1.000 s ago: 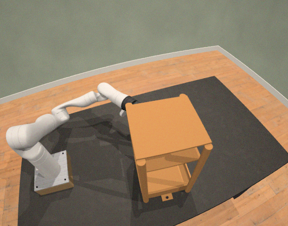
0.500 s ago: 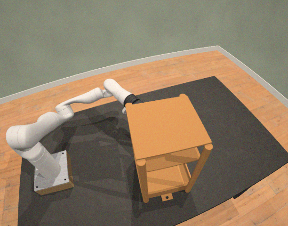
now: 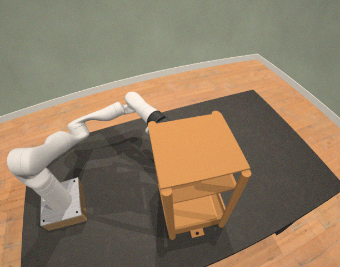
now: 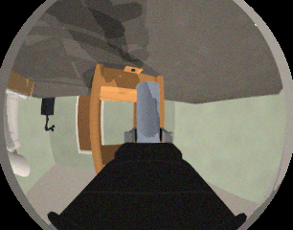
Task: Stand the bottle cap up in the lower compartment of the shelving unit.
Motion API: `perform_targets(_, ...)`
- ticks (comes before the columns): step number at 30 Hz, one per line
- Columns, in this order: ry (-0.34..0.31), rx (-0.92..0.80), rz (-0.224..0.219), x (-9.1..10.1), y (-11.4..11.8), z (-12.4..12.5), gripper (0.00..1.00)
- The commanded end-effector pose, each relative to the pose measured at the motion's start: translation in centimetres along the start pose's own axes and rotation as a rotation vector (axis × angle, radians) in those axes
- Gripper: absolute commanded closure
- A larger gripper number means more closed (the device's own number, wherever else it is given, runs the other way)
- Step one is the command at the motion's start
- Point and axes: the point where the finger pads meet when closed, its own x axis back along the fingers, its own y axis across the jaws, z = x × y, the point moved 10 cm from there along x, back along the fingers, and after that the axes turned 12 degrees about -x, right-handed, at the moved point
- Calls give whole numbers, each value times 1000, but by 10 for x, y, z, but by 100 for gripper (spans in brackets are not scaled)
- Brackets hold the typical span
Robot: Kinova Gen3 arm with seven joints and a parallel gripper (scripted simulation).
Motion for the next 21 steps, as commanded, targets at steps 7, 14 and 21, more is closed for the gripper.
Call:
perform_targets(7, -23, -10, 120, -4, 7, -1, 100)
perform_targets(14, -36, -12, 152, -5, 15, -1, 100)
perform_targets(21, -36, -13, 151, -2, 15, -2, 100)
